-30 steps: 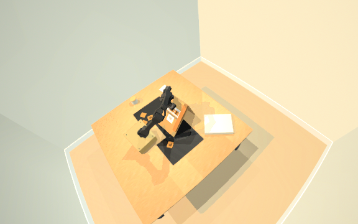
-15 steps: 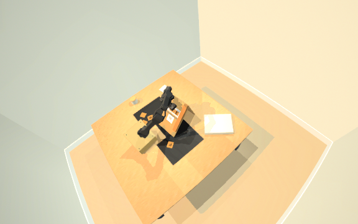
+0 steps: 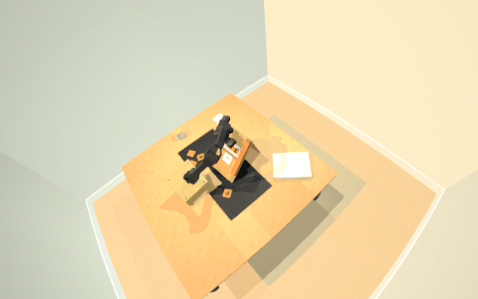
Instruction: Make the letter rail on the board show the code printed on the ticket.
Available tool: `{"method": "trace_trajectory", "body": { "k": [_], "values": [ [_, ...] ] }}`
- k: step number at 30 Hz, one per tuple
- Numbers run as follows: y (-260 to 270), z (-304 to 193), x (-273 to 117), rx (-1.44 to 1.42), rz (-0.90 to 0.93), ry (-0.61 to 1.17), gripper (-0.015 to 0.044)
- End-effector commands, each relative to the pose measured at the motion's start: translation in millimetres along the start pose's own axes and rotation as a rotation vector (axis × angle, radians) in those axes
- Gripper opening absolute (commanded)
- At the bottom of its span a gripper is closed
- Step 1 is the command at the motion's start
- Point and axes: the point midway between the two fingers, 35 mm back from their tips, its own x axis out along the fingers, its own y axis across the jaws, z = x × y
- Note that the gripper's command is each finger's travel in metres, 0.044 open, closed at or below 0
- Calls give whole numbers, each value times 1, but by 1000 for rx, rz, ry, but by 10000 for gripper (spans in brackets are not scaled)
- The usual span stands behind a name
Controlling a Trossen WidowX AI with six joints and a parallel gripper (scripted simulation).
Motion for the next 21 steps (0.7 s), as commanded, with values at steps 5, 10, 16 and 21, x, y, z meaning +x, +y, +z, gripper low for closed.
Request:
{"method": "trace_trajectory", "body": {
  "k": [5, 10, 16, 21],
  "values": [
    [-5, 0, -1, -4, -3, -2, 0],
    [-6, 0, -1, -4, -3, -2, 0],
    [-2, -3, -4, -4, -3, -2, 0],
    [-2, -7, -8, -5, -3, -2, 0]
  ]
}}
